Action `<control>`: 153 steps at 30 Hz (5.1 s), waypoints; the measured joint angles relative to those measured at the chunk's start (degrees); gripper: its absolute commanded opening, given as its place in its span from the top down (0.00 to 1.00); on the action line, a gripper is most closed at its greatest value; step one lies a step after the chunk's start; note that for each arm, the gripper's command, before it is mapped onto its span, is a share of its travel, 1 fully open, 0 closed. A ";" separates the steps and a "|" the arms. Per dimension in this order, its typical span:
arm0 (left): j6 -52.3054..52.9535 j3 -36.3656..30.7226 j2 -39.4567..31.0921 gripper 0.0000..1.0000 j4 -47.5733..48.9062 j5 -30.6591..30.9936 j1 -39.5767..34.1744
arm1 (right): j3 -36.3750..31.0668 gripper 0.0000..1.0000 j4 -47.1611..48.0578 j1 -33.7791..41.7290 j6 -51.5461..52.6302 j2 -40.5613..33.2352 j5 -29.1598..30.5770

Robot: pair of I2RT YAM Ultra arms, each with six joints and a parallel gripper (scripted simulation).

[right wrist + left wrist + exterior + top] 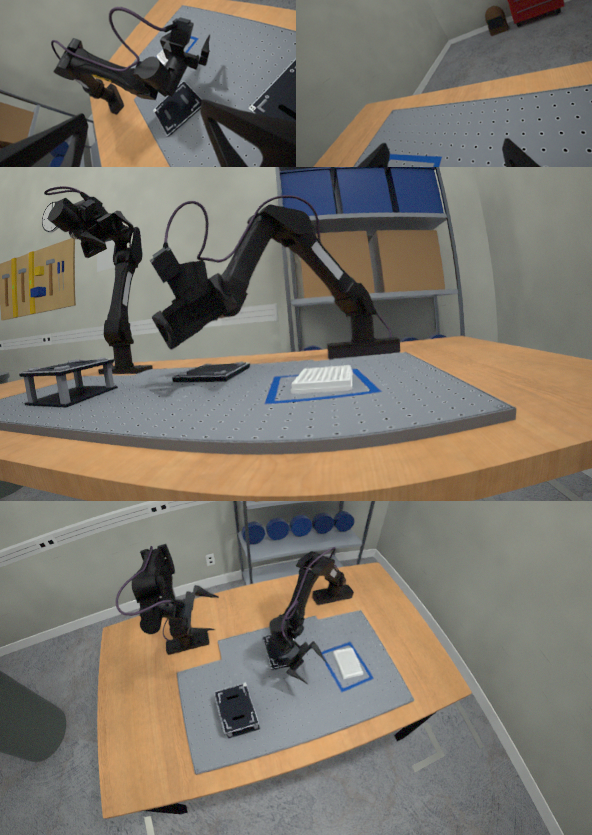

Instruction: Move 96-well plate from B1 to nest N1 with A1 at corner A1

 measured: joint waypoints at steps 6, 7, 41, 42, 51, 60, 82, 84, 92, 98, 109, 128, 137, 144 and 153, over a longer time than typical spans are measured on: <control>0.00 0.00 0.00 0.00 0.00 0.00 0.00 | 0.00 0.00 0.00 0.00 0.00 0.00 0.00; 0.00 0.00 0.00 0.00 0.00 0.00 0.00 | 0.00 0.00 0.00 0.00 0.00 0.00 0.00; -26.64 -20.90 -26.40 0.00 -32.59 18.91 3.98 | -8.83 0.00 31.58 33.79 10.78 2.95 30.60; -27.89 -21.53 -28.48 0.00 -34.93 20.61 4.63 | -9.51 0.00 33.20 35.58 11.58 2.95 32.04; -33.55 -24.04 -40.44 0.00 -52.81 36.11 11.17 | -13.81 0.00 45.53 46.49 17.20 2.62 43.47; -31.65 -26.23 -48.46 0.00 -66.29 53.90 20.09 | -17.42 0.00 57.05 57.00 21.70 2.12 54.36; -22.67 -24.90 -54.25 0.00 -80.24 73.55 35.78 | -21.38 0.00 67.19 67.63 25.00 2.12 64.17; -22.60 -24.90 -54.25 0.00 -80.32 73.66 35.78 | -21.38 0.00 67.23 67.63 25.00 2.12 64.22; -22.51 -24.90 -54.25 0.00 -80.46 73.81 35.78 | -21.38 0.00 67.30 67.63 25.00 2.12 64.28; -22.51 -24.90 -54.25 0.00 -80.48 73.83 35.78 | -21.38 0.00 67.30 67.63 25.00 2.12 64.28; -22.49 -24.90 -54.25 0.00 -80.48 73.83 35.78 | -21.38 0.00 67.30 67.63 25.00 2.12 64.30; -22.56 -24.83 -54.25 0.00 -81.24 73.83 35.78 | -21.38 0.00 67.30 67.63 25.00 2.12 64.30; -25.00 -15.82 -45.48 0.00 -90.66 73.83 35.78 | -21.38 0.00 67.30 67.63 25.00 2.12 64.30; -27.26 -1.79 -32.50 0.00 -100.35 74.07 35.78 | -21.38 0.00 67.30 67.63 25.00 2.12 64.30; -29.27 13.14 -19.39 0.00 -110.31 74.60 35.78 | -21.38 0.00 67.30 67.63 25.00 2.12 64.30</control>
